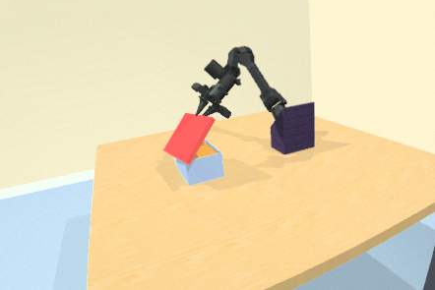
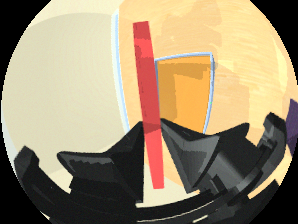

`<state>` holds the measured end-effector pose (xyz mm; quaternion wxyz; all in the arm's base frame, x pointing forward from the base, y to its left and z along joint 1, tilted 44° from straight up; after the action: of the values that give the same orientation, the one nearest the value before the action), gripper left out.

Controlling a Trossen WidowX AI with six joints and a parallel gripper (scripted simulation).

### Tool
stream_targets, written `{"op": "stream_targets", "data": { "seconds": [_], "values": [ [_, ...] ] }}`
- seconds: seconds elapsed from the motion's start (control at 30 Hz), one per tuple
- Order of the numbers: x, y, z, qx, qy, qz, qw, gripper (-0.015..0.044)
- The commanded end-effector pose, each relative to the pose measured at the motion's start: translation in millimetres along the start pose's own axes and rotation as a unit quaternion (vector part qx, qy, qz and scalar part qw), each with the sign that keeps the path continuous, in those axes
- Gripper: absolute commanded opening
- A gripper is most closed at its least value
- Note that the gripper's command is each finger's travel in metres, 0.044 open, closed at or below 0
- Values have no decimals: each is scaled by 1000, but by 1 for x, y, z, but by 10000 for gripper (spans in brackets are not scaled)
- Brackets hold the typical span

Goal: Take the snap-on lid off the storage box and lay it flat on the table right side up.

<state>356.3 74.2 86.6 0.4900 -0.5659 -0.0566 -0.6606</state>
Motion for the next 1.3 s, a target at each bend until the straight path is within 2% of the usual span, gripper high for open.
{"op": "stream_targets", "data": {
  "seconds": [0.0,0.43,1.27],
  "values": [
    [3,-6,11,8,8,-2,1000,0],
    [5,-10,12,8,8,-2,1000,0],
    [52,-12,-9,7,7,-3,1000,0]
  ]
}}
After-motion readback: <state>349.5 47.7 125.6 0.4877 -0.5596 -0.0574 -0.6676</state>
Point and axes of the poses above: the point midway between the two fingers, 35 mm back from their tips, its own y axis out along the fingers, its own z axis across the jaws, x = y × z, the point moved 4 cm from there along -y, back along the fingers, and after that the axes turned 14 degrees about -y, right-handed, at the moved point
